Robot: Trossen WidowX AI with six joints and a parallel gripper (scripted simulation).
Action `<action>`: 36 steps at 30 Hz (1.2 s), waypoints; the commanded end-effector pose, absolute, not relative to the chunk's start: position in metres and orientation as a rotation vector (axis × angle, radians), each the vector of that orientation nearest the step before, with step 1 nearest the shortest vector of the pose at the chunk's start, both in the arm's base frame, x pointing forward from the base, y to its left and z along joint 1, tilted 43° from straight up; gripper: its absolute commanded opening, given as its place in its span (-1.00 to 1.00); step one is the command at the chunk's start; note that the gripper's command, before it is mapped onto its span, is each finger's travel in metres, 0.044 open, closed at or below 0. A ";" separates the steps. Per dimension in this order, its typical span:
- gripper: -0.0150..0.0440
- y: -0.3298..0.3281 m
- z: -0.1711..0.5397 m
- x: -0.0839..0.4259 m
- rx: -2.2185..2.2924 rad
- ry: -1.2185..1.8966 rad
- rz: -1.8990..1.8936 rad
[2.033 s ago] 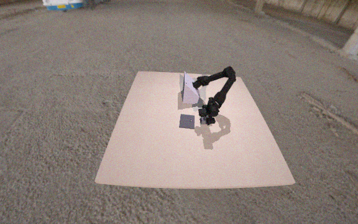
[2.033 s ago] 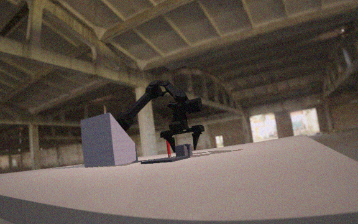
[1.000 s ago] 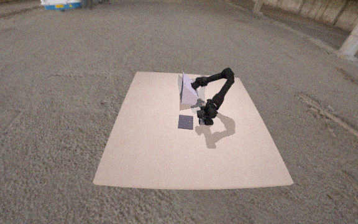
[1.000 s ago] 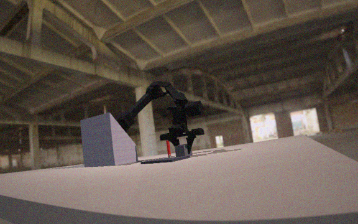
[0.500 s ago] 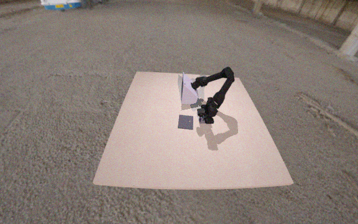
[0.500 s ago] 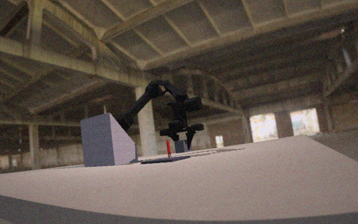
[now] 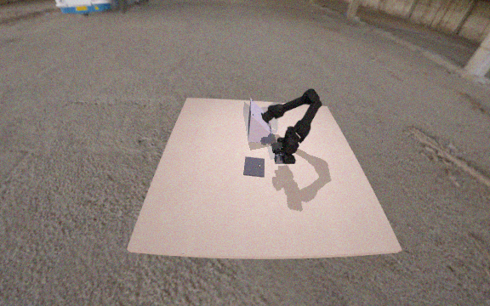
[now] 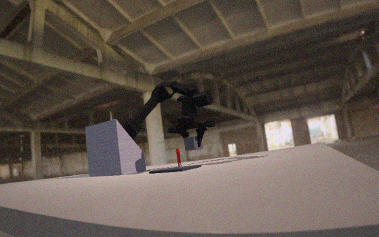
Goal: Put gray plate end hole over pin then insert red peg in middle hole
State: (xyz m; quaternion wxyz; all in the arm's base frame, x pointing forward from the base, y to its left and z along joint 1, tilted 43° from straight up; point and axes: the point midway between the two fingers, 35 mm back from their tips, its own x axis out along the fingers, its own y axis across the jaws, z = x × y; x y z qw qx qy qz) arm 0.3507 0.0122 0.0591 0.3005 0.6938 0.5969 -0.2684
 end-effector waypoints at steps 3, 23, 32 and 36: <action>-0.49 -0.001 0.075 0.348 1.836 1.579 -0.708; -0.49 -0.029 0.110 0.335 1.833 1.583 -0.697; -0.49 -0.042 0.085 0.343 1.796 1.584 -0.655; -0.49 -0.048 0.073 0.345 1.780 1.585 -0.636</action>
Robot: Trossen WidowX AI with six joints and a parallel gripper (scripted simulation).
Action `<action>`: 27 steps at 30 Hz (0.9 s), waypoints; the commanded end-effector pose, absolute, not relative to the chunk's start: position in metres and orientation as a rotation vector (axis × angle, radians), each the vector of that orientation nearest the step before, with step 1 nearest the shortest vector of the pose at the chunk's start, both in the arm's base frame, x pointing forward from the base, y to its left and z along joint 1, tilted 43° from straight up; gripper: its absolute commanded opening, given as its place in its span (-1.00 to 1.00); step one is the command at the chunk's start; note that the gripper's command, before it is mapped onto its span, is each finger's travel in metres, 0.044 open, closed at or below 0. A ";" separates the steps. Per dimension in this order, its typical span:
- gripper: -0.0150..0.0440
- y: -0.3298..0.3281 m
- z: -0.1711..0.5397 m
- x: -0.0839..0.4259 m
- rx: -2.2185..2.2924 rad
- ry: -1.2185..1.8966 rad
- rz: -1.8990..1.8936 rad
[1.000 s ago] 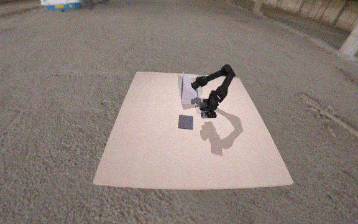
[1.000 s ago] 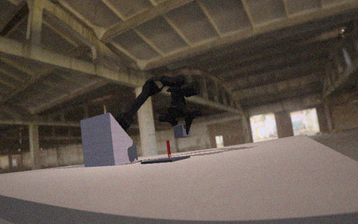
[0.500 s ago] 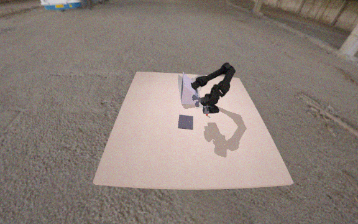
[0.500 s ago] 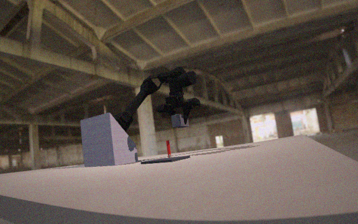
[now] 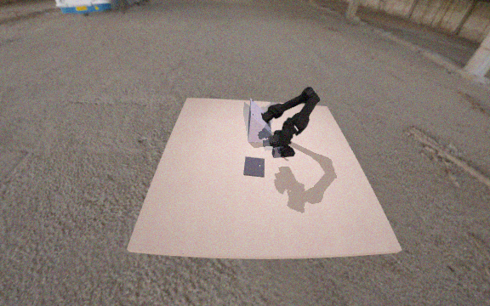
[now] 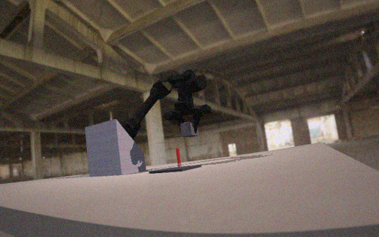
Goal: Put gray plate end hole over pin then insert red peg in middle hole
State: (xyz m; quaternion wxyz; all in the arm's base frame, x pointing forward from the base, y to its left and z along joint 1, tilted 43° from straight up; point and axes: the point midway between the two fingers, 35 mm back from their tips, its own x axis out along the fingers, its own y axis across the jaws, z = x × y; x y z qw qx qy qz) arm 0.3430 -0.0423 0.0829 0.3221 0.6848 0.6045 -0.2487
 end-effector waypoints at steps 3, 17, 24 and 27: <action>-0.49 -0.052 0.064 0.347 1.768 1.585 -0.621; -0.49 -0.070 0.022 0.351 1.711 1.587 -0.555; -0.49 -0.078 0.001 0.351 1.682 1.587 -0.522; -0.49 -0.081 -0.008 0.351 1.670 1.587 -0.508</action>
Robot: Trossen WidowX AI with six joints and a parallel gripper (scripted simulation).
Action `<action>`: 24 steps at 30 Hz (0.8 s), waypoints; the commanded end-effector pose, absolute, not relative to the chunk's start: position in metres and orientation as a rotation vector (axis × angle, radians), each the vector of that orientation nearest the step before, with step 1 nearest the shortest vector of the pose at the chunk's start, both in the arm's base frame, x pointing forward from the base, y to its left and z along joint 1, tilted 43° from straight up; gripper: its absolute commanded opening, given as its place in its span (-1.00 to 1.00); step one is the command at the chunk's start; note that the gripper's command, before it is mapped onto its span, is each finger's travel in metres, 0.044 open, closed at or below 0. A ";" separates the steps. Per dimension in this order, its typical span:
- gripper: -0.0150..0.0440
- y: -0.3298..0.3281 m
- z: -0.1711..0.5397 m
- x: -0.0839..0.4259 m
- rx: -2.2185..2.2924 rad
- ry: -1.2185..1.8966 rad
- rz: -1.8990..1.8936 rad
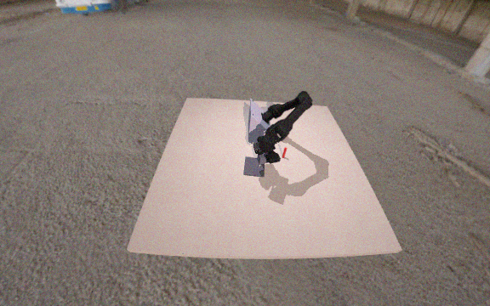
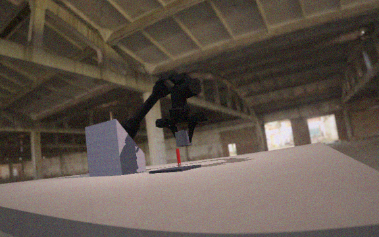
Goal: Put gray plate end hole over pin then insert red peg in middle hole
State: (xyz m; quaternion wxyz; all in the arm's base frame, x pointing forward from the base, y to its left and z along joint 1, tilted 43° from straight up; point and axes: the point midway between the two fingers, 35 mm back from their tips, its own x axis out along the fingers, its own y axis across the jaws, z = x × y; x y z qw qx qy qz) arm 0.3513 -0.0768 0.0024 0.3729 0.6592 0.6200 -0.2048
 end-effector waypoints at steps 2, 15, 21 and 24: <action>-0.49 -0.083 -0.014 0.351 1.662 1.587 -0.498; -0.49 -0.096 -0.054 0.346 1.610 1.587 -0.437; -0.49 -0.097 -0.056 0.346 1.608 1.587 -0.434; -0.49 -0.097 -0.056 0.346 1.608 1.587 -0.434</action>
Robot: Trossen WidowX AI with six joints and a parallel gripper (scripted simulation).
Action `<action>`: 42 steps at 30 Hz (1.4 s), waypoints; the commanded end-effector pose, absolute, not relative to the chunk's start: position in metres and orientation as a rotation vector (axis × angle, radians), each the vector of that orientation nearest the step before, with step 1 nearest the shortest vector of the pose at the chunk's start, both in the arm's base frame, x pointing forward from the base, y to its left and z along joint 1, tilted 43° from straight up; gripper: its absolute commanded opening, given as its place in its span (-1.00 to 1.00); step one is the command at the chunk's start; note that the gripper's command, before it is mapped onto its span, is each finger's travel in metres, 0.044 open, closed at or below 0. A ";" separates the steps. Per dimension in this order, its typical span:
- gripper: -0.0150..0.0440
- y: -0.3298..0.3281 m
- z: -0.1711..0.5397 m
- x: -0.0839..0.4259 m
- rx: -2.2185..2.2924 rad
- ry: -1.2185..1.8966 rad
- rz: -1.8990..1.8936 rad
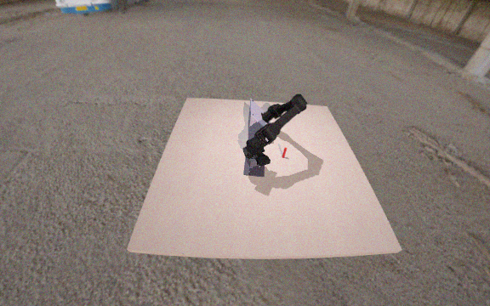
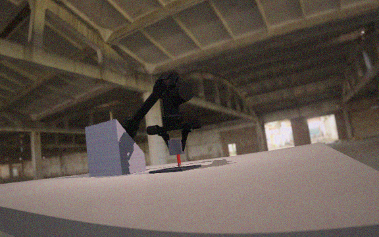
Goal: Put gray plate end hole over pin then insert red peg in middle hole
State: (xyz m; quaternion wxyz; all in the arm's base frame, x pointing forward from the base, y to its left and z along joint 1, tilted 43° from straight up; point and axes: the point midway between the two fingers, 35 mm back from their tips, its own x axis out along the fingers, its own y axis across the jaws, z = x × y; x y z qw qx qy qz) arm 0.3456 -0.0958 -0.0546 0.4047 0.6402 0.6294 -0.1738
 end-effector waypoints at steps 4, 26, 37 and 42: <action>-0.49 -0.097 -0.056 0.345 1.608 1.587 -0.434; -0.49 -0.089 -0.066 0.347 1.608 1.587 -0.433; -0.49 -0.083 -0.072 0.349 1.608 1.587 -0.433; -0.49 -0.077 -0.078 0.350 1.609 1.587 -0.433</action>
